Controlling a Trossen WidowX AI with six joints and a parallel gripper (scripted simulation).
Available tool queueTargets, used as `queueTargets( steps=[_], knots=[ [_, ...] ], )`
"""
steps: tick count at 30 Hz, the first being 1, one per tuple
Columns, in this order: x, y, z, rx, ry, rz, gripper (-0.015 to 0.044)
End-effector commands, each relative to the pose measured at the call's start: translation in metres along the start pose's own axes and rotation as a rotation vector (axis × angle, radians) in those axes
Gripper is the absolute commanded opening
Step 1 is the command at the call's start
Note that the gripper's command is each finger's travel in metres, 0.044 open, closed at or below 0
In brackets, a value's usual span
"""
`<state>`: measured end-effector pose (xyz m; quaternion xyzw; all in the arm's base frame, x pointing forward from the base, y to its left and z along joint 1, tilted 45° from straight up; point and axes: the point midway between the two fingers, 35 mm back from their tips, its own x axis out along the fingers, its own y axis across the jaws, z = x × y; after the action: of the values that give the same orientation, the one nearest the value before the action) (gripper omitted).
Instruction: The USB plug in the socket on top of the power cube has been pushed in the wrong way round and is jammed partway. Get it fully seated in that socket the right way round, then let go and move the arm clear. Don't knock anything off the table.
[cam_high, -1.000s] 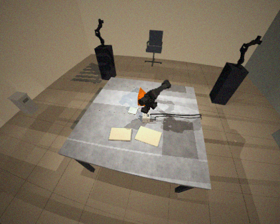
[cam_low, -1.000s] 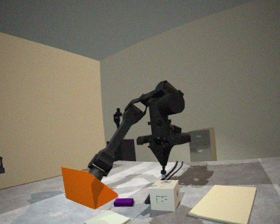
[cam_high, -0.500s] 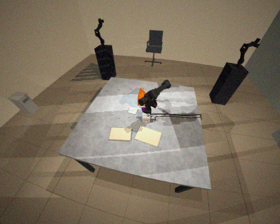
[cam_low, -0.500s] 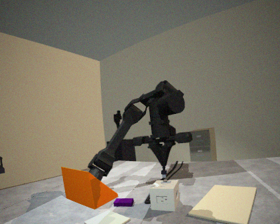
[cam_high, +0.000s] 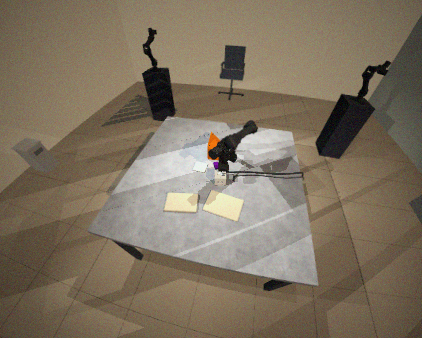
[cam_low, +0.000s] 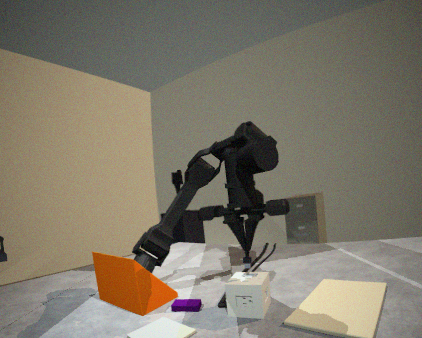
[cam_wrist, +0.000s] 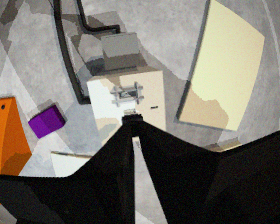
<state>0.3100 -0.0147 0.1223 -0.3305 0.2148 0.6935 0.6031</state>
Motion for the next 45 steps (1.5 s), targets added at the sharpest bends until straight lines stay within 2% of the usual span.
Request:
queueTargets(
  steps=[1, 45],
  knots=[
    [0.0004, 0.0, 0.0004, 0.0, 0.0, 0.0, 0.0],
    [0.0057, 0.0003, 0.006, -0.008, 0.0, 0.0, 0.0]
  ],
)
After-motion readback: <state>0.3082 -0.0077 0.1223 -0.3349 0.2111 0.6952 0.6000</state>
